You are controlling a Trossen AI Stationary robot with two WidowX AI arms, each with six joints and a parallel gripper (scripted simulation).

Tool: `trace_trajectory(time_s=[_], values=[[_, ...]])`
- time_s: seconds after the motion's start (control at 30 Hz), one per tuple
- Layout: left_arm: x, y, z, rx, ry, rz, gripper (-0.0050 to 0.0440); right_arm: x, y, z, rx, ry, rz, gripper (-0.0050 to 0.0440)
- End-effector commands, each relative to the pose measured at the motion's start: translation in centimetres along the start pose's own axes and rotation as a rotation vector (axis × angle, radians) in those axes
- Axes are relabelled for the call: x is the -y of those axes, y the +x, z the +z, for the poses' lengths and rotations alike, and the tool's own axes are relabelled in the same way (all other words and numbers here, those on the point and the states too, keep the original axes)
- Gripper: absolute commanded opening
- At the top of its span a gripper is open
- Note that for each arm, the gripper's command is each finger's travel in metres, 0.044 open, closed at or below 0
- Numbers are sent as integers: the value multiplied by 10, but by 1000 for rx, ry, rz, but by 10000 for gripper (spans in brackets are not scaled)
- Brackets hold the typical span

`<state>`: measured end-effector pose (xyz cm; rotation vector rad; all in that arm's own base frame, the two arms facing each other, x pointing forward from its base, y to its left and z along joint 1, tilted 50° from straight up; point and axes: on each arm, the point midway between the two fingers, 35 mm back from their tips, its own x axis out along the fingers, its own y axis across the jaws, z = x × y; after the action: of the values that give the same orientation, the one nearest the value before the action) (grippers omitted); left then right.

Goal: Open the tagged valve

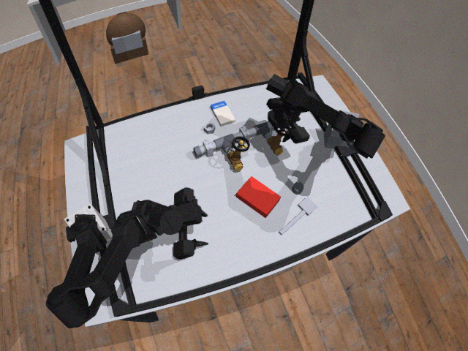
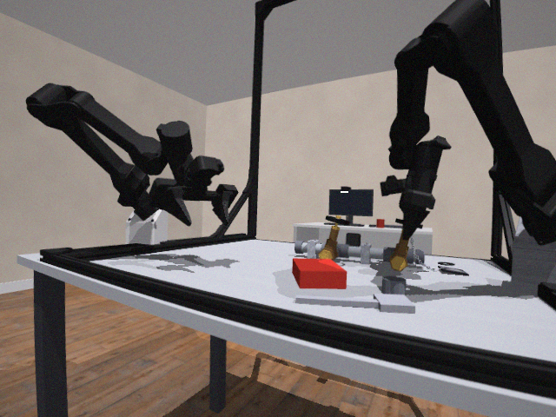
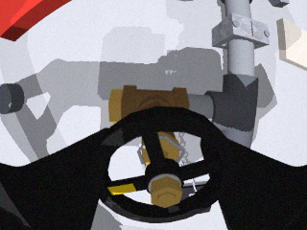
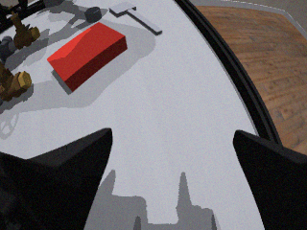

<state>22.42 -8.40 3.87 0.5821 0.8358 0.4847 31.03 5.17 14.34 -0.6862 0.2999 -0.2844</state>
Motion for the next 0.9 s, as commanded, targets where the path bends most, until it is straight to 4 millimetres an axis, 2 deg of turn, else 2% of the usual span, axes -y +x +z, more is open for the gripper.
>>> trace_trajectory(time_s=[0.0, 0.03, 0.1, 0.4, 0.6, 0.87], values=[[0, 0, 0, 1, -163, -1, 0, 0, 0, 0, 0, 0, 0, 400], [0, 0, 0, 1, -163, -1, 0, 0, 0, 0, 0, 0, 0, 400], [0, 0, 0, 1, -355, -2, 0, 0, 0, 0, 0, 0, 0, 400], [0, 0, 0, 2, -929, -3, 0, 0, 0, 0, 0, 0, 0, 400], [0, 0, 0, 2, -964, -3, 0, 0, 0, 0, 0, 0, 0, 400], [0, 0, 0, 1, -938, -1, 192, 0, 0, 0, 0, 0, 0, 400]])
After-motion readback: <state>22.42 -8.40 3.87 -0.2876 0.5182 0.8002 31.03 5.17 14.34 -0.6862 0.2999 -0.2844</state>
